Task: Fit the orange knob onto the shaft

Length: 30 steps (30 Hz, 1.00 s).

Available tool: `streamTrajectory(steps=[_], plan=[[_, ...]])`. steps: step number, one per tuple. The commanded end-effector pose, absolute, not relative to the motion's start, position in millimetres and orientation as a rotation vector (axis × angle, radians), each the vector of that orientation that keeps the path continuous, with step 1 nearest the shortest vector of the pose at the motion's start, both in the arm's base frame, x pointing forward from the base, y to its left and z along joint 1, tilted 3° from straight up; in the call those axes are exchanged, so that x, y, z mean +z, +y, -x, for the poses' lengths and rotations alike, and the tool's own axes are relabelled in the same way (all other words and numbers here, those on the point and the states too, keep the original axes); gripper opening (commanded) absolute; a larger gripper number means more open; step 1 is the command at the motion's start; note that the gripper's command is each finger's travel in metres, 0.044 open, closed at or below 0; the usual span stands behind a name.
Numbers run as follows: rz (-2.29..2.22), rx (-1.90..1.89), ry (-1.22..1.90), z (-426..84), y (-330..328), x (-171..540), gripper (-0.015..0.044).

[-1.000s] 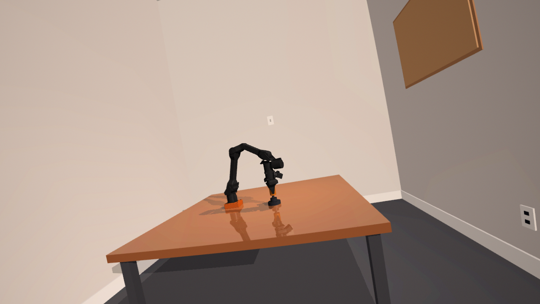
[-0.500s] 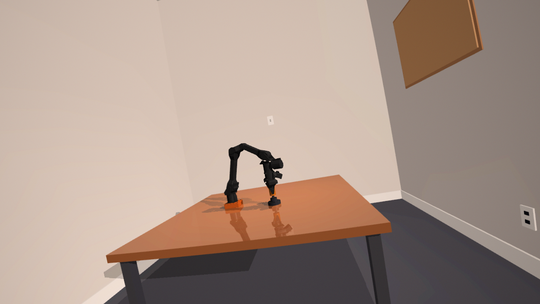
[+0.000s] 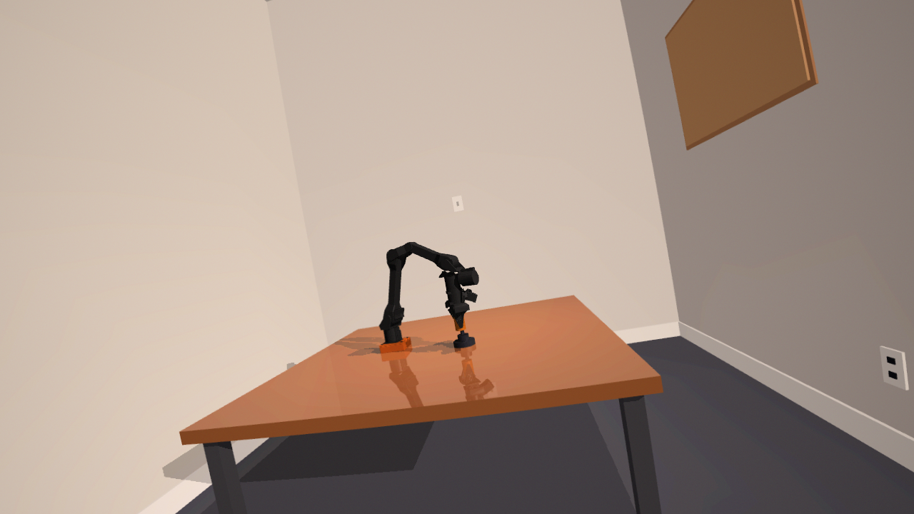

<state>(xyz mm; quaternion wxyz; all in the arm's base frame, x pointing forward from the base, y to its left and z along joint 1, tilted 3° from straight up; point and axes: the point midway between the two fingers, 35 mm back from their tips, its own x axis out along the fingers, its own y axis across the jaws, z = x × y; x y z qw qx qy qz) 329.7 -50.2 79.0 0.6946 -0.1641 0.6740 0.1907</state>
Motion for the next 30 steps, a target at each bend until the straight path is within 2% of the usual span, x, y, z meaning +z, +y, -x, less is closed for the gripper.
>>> streamTrajectory(steps=[1, 5, 30], plan=[[0.426, 0.479, 1.487, -330.4, -50.4, 82.3, 0.0], [0.523, 0.573, 1.462, -332.1, -50.6, 82.3, 0.0], [0.523, 0.573, 1.461, -335.8, -50.9, 77.1, 0.0]])
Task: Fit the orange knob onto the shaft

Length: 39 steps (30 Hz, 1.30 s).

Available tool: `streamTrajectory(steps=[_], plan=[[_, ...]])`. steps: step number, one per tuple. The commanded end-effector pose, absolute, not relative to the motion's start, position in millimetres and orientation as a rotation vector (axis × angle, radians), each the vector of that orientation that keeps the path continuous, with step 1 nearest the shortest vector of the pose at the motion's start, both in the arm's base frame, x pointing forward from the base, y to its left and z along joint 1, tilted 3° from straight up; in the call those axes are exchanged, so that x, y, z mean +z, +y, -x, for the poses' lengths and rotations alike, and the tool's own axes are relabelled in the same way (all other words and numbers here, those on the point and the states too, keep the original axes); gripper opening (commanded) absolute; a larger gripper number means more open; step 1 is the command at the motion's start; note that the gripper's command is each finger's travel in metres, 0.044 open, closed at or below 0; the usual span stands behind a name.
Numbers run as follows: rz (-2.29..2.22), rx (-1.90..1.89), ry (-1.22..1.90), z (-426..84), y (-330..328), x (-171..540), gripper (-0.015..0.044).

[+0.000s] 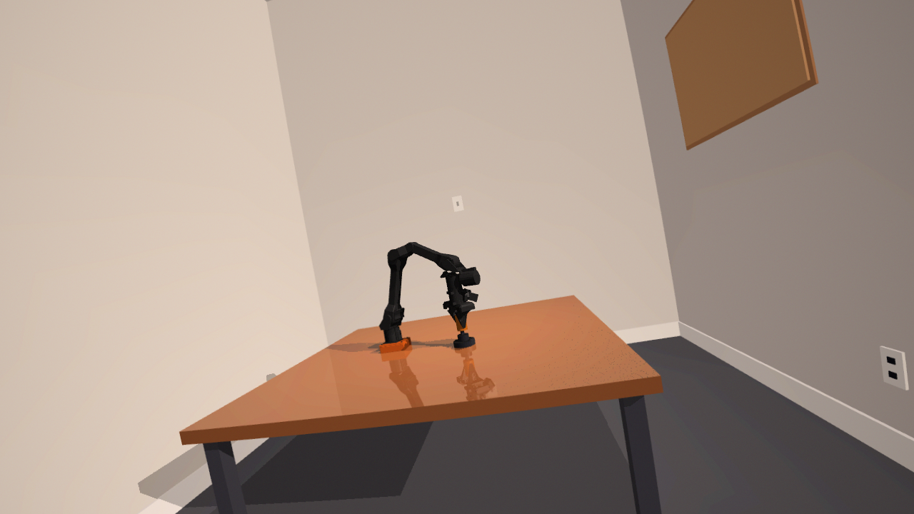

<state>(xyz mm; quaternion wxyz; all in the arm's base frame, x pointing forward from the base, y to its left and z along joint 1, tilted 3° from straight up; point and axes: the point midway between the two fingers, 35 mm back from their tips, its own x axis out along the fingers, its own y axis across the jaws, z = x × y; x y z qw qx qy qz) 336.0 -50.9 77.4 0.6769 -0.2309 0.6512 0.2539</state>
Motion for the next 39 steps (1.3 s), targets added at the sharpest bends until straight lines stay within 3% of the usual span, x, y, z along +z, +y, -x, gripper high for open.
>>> streamTrajectory(steps=[1, 39], plan=[[0.523, 0.573, 1.461, -335.8, -50.9, 77.1, 0.0], [0.687, 0.73, 1.409, -335.6, -50.9, 77.8, 0.0]])
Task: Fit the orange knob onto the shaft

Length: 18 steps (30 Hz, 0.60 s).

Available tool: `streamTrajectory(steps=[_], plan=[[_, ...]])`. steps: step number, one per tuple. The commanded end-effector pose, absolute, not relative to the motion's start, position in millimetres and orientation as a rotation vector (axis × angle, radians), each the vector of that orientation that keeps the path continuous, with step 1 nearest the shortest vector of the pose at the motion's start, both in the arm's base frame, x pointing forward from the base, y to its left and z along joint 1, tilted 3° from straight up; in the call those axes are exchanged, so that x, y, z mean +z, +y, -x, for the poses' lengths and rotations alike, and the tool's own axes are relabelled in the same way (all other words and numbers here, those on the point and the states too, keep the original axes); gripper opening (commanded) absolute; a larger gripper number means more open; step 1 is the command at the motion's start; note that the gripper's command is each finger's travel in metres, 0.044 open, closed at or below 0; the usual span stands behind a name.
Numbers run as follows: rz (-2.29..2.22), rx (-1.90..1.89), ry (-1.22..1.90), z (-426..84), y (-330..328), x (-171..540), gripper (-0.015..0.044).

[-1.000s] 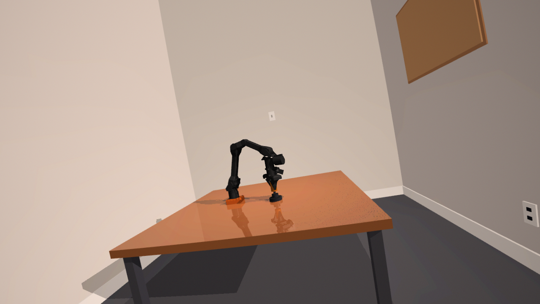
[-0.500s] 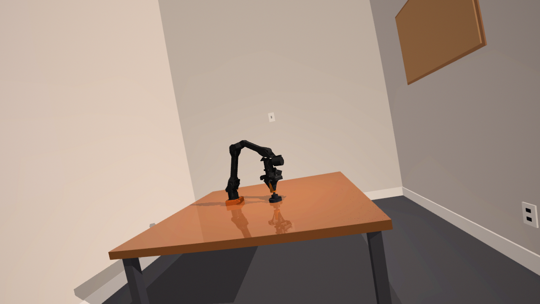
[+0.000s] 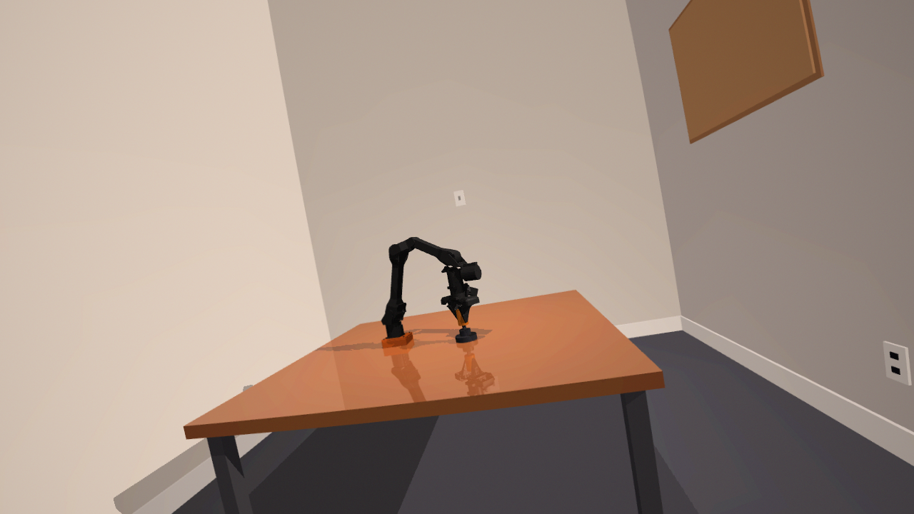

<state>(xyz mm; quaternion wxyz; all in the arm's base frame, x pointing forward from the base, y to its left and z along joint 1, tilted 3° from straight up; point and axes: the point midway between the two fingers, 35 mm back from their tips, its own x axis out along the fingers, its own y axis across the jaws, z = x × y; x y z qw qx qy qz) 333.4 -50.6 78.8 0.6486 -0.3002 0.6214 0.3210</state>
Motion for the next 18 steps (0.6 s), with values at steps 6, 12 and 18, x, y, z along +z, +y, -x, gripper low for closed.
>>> streamTrajectory(steps=[6, 12, 18], plan=[[0.687, 0.73, 1.409, -335.1, -50.8, 77.5, 0.0], [0.687, 0.73, 1.409, -333.5, -50.6, 77.0, 0.0], [0.687, 0.73, 1.409, -332.4, -50.5, 80.4, 0.0]])
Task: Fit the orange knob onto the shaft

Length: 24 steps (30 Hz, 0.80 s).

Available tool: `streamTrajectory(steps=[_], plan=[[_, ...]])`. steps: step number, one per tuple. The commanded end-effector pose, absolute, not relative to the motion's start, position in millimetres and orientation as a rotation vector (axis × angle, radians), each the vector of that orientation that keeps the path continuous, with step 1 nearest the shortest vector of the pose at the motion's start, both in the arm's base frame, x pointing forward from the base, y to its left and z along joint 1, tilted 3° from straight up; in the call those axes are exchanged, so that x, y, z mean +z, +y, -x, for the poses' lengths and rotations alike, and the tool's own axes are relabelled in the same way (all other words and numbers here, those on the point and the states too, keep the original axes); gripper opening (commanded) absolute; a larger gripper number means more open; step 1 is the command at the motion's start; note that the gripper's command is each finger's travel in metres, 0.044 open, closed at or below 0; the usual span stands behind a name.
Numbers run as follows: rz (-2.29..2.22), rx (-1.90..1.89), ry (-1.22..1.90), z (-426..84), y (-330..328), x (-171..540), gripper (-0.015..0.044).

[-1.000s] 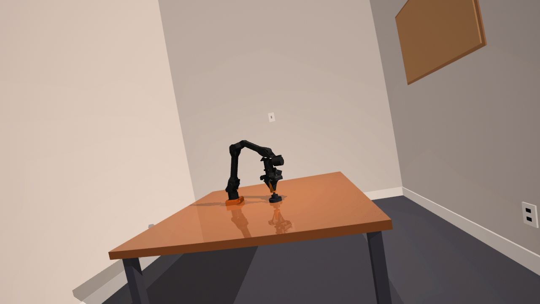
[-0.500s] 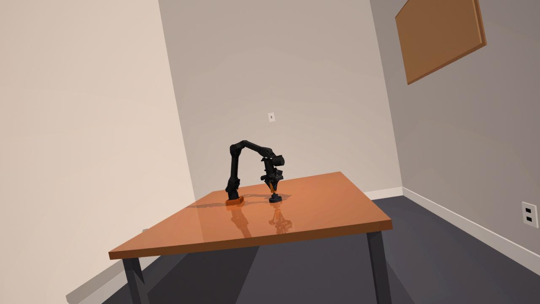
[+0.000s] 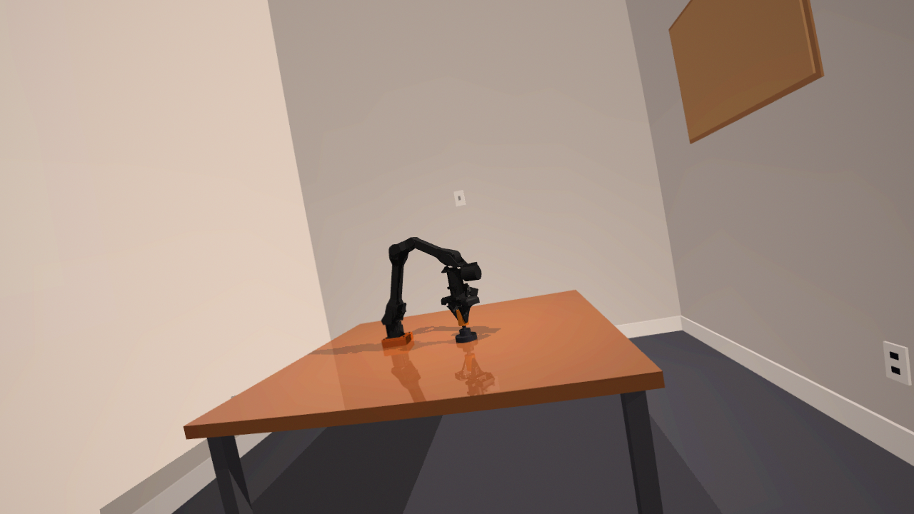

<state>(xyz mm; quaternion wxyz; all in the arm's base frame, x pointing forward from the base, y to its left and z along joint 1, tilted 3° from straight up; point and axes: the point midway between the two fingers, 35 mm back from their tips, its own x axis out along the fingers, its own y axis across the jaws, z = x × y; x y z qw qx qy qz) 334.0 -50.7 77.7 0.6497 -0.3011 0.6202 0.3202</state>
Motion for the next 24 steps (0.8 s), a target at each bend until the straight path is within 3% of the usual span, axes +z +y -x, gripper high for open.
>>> streamTrajectory(steps=[1, 24], plan=[[0.687, 0.73, 1.409, -332.0, -50.5, 81.0, 0.0], [0.849, 0.886, 1.344, -332.5, -50.5, 78.3, 0.0]])
